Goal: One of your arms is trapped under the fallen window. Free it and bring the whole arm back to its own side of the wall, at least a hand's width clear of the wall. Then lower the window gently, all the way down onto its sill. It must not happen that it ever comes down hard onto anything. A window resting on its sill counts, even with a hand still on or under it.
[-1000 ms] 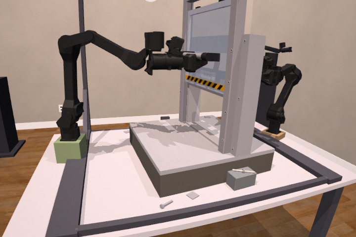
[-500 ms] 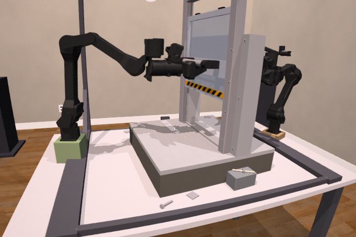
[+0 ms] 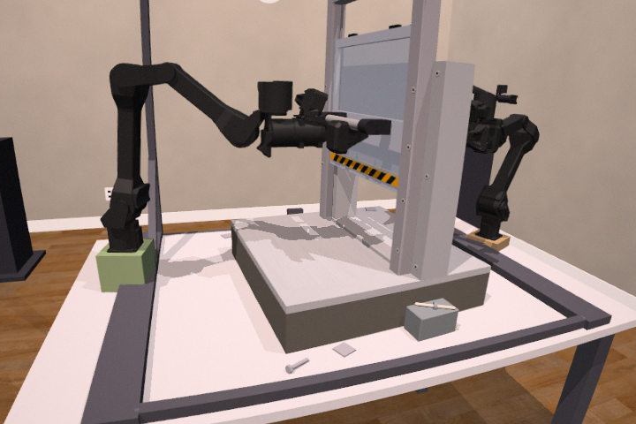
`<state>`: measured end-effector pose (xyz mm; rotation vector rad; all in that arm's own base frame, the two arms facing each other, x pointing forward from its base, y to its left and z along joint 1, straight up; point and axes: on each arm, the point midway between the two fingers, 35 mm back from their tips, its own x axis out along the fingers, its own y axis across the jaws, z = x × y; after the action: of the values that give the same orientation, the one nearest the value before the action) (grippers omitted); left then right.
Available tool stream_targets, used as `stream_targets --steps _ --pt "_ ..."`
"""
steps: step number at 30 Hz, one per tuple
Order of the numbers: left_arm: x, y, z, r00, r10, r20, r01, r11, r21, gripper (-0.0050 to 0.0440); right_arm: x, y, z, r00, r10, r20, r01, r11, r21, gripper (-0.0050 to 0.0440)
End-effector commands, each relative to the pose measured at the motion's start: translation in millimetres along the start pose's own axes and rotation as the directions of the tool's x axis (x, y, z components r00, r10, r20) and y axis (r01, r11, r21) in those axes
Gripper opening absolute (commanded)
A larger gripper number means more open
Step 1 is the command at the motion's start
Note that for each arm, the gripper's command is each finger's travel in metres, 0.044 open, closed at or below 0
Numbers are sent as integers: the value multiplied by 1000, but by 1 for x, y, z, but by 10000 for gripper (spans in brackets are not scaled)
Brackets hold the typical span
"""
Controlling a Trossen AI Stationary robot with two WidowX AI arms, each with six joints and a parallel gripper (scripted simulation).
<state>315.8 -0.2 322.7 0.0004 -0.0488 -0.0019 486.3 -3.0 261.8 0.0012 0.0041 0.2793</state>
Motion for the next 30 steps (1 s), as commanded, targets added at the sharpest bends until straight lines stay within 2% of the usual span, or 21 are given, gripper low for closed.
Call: stream_targets --steps 1,3,13,14,20,30 --pt "-1 -1 9 1000 -3 21 3 1000 -2 400 -8 4 65 988 12 157 -3 998 -59 400" --pt "-1 -1 9 1000 -3 21 3 1000 -2 400 -8 4 65 988 12 157 -3 998 -59 400" --pt "-1 -1 9 1000 -3 21 3 1000 -2 400 -4 5 34 991 16 136 -8 998 -60 400" --pt "-1 -1 9 1000 -3 21 3 1000 -2 400 -5 5 46 988 17 151 -7 998 -63 400" --pt "-1 -1 9 1000 -3 21 3 1000 -2 400 -5 5 46 988 17 151 -8 998 -56 400" --pt "-1 -1 9 1000 -3 21 3 1000 -2 400 -4 5 12 992 15 128 -9 999 -49 400"
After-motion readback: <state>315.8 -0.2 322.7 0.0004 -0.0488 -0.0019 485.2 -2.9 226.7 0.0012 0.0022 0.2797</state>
